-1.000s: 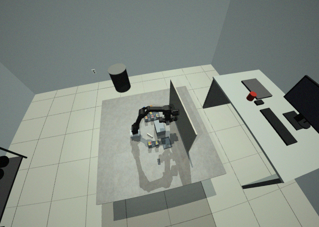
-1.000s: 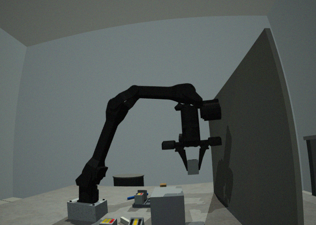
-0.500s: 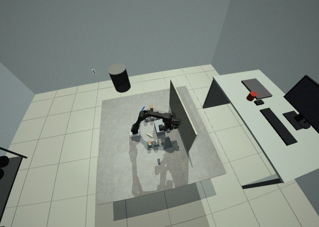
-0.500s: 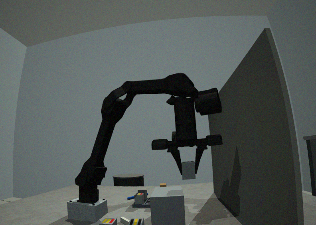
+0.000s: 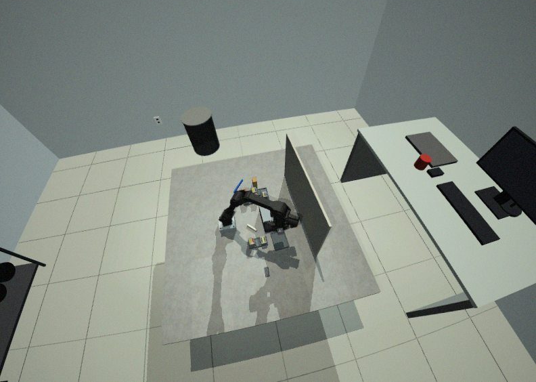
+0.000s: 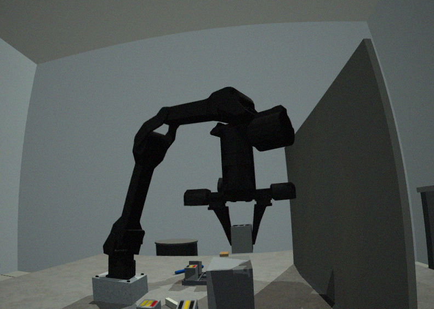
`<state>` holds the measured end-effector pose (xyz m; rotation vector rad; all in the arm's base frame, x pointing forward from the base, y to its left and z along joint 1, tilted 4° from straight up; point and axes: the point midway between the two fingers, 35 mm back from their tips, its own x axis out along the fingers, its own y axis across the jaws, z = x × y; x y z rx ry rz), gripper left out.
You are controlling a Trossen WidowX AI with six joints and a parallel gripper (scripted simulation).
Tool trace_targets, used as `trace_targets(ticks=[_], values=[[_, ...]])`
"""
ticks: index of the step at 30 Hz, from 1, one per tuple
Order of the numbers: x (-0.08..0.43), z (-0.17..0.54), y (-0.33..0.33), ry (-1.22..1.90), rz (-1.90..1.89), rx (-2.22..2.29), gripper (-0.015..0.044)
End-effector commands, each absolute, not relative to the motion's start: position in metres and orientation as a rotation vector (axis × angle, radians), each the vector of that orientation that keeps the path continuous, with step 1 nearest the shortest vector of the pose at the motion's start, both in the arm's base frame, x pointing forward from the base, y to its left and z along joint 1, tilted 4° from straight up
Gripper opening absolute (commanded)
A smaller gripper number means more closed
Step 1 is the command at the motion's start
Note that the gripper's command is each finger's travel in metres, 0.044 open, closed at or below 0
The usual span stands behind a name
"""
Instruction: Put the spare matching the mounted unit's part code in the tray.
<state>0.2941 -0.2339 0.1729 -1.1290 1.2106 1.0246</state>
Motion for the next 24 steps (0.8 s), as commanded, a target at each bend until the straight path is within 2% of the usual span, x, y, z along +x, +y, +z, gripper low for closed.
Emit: trace_targets(ticks=[1, 24], values=[[0.296, 0.172, -0.233, 1.201, 1.032, -1.139, 0.0000], [0.301, 0.153, -0.235, 1.200, 1.032, -1.139, 0.0000]])
